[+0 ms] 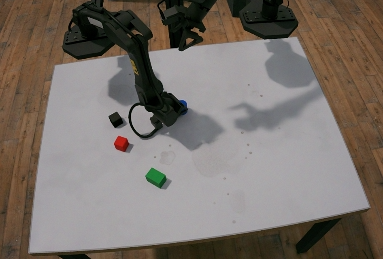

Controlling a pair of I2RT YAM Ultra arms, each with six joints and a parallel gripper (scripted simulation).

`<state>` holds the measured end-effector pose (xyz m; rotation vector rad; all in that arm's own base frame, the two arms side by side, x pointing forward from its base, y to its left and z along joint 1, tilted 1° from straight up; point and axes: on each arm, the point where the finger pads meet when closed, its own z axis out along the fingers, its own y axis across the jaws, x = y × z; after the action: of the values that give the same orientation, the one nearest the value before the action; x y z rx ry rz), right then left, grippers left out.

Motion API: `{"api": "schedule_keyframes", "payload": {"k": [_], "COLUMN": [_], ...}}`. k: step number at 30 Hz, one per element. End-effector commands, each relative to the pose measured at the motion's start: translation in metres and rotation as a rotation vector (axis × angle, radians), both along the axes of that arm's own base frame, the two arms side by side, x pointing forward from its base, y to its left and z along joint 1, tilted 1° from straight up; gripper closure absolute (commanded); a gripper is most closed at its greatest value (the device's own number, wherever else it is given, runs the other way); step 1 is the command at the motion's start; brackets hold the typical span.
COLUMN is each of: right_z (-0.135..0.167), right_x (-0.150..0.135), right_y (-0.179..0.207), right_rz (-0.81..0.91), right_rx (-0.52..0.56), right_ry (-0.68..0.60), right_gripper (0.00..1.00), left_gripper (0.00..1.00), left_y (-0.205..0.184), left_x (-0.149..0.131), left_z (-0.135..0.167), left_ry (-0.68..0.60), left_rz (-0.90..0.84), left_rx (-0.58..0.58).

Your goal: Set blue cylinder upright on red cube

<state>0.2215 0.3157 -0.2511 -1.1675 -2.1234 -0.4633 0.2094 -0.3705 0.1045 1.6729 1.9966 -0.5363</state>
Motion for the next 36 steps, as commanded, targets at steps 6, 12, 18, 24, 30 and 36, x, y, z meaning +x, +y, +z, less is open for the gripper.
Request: {"api": "schedule_keyframes", "payload": {"k": [6, 12, 18, 24, 30, 36], "right_z": [0.012, 0.046, 0.049, 0.070, 0.098, 0.113], "right_x": [0.002, 0.000, -0.005, 0.018, 0.048, 0.066], "right_y": [-0.002, -0.001, -0.012, -0.065, -0.125, -0.165], "right_rz": [-0.007, -0.004, 0.037, 0.084, 0.076, 0.070], "right_rx": [0.008, 0.005, 0.009, -0.006, -0.004, -0.002], "right_ry": [0.003, 0.007, 0.017, 0.018, 0.033, 0.051], "right_gripper": [0.66, 0.66, 0.66, 0.66, 0.66, 0.66], "left_gripper": [0.00, 0.00, 0.00, 0.00, 0.00, 0.00], "left_y": [-0.007, -0.007, -0.015, -0.043, -0.061, -0.066], "left_x": [0.004, 0.004, 0.011, 0.031, 0.039, 0.038], "left_z": [0.022, 0.022, 0.036, 0.034, 0.036, 0.039], "left_ry": [-0.028, -0.028, -0.060, -0.152, -0.218, -0.243], "left_rz": [-0.009, -0.009, 0.003, 0.095, 0.182, 0.234], "left_rx": [-0.048, -0.048, -0.097, -0.244, -0.420, -0.533]}}
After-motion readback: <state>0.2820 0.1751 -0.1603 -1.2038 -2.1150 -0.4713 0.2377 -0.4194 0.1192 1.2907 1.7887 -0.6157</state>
